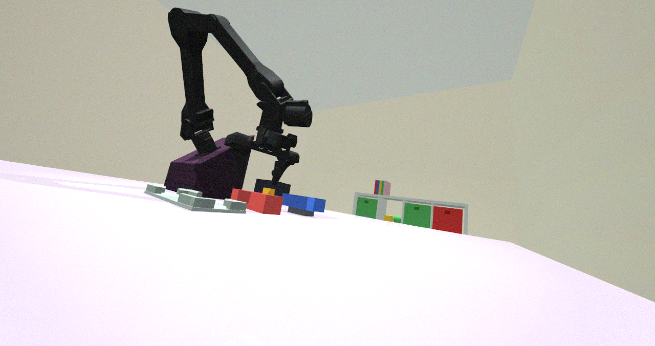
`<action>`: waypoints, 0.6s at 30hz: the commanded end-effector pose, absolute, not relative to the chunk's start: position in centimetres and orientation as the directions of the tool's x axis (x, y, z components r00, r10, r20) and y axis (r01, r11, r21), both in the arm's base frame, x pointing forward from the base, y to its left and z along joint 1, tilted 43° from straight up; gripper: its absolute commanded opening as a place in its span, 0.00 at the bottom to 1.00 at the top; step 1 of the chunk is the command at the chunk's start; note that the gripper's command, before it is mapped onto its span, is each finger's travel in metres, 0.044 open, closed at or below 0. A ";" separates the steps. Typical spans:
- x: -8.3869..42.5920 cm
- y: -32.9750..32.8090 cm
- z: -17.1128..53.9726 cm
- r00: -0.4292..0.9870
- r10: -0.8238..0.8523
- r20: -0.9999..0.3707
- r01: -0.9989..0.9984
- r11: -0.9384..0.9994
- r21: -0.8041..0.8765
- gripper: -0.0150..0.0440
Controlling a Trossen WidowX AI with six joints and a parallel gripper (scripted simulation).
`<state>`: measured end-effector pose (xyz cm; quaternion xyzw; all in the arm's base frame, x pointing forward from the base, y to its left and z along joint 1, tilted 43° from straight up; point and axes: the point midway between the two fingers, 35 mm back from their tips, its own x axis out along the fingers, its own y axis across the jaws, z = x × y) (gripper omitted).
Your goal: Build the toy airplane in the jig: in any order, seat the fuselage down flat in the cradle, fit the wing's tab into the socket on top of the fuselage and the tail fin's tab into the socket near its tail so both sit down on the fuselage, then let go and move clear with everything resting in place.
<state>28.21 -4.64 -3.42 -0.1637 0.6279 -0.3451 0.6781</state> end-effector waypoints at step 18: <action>28.0 -6.9 -5.9 -0.033 -0.677 -0.735 0.255 0.706 -0.661 1.00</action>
